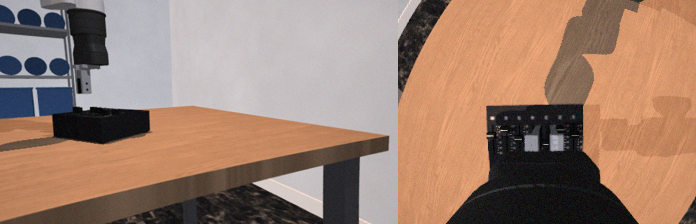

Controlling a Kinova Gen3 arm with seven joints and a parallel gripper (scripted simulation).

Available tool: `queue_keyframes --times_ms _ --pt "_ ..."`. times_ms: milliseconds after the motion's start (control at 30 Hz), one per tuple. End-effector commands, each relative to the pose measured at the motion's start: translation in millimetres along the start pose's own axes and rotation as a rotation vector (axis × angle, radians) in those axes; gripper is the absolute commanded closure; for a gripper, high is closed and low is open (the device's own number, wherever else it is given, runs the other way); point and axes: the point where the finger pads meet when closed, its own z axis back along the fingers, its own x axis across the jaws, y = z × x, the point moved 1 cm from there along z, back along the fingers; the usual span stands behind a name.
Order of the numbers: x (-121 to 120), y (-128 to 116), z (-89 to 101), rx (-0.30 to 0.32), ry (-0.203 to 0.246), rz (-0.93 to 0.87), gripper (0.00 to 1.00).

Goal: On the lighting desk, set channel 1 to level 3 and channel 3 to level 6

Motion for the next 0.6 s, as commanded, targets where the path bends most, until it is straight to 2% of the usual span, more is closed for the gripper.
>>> queue_keyframes --times_ms 0,333,567 --pt "1 -1 1.7 -0.001 -0.002 0.003 0.00" --pt "1 -1 19.4 -0.001 -0.002 0.003 0.00" --pt "1 -1 50.7 -0.001 -0.002 0.003 0.00"
